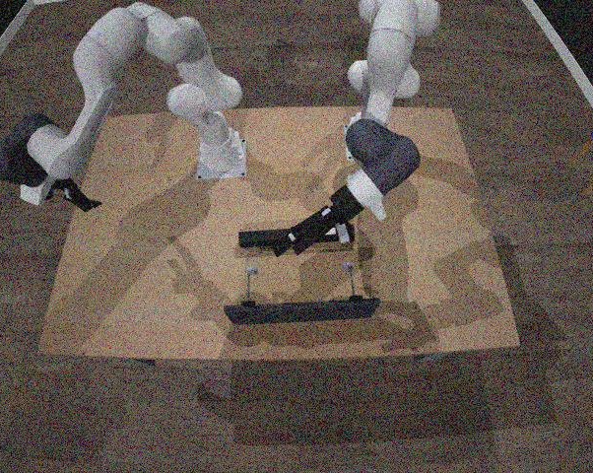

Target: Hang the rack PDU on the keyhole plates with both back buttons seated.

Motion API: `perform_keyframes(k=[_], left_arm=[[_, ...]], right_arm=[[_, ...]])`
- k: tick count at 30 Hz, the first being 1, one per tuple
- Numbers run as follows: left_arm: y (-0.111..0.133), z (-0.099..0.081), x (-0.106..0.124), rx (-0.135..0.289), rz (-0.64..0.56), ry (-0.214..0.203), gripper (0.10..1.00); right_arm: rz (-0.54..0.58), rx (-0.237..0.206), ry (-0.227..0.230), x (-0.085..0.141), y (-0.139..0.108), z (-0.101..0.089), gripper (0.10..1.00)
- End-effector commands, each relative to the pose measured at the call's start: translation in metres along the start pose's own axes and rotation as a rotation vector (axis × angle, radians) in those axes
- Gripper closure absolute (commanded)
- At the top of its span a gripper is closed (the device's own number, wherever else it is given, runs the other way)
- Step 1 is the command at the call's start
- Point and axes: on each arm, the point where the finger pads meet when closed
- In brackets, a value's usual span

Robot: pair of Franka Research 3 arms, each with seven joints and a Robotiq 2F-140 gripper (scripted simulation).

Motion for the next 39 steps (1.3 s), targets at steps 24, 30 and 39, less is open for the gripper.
perform_keyframes(k=[24,30,39], left_arm=[[0.003,0.001,0.0,-0.007,0.016,-0.003,0.098],[0.003,0.001,0.0,-0.007,0.016,-0.003,0.098],[0.084,0.015,-0.013,-0.193,0.494,-0.157,0.098]], right_arm=[[0.459,-0.052,-0.21,0.127,-0.029,-0.002,0.098],[0.591,-0.061,-0.266,0.171,-0.032,-0.002,0.098],[0.755,-0.068,-0.332,0.226,-0.03,0.0,0.098]])
Point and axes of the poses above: on each arm, the point where the finger pads meet when closed, its own z axis out along the fingers, its own x axis across the jaws, y = z × x, and after that the axes turned 5 degrees about -z, right-handed
